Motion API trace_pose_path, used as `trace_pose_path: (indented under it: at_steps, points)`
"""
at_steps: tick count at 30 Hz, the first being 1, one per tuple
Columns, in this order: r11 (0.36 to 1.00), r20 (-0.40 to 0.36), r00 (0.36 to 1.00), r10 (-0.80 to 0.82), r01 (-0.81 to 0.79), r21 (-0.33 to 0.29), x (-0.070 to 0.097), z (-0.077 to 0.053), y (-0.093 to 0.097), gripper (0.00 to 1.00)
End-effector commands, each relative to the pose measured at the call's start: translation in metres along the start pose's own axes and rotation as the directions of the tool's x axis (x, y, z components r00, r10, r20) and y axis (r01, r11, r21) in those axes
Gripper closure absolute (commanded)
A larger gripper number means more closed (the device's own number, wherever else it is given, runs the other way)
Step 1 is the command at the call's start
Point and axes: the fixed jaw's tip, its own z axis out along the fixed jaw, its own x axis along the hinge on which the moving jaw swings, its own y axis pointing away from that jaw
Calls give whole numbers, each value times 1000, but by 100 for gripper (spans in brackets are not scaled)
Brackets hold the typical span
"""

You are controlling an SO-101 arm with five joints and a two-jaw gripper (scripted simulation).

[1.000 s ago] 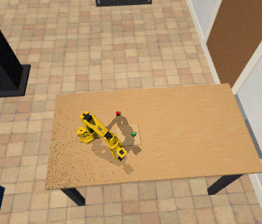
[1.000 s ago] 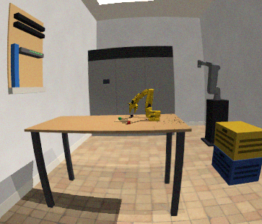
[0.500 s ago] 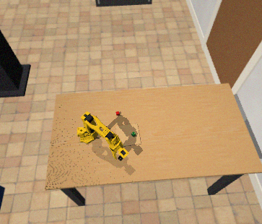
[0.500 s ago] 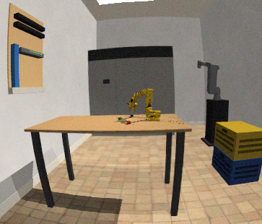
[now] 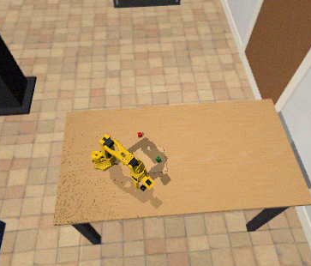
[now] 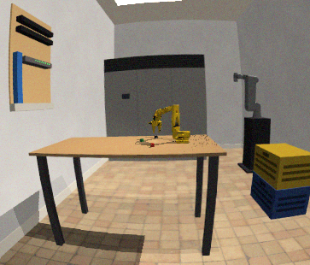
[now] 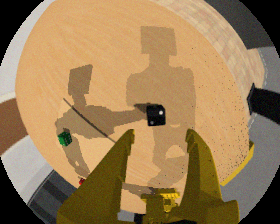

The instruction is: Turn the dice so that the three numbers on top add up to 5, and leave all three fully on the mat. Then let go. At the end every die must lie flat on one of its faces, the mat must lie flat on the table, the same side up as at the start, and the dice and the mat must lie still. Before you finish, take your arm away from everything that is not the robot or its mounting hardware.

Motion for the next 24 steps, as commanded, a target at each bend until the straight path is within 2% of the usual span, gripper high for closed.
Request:
trace_pose_path:
  at_steps: [1,2,18,19,24]
  points:
    - [997,-239,968,-75,81,18,-10,-10,4,72]
    - [996,-256,963,-80,87,18,-10,-10,4,72]
    - [996,-256,963,-80,87,18,-10,-10,4,72]
    - [990,-321,938,-129,139,7,-5,-3,5,72]
    - [990,-321,938,-129,139,7,-5,-3,5,72]
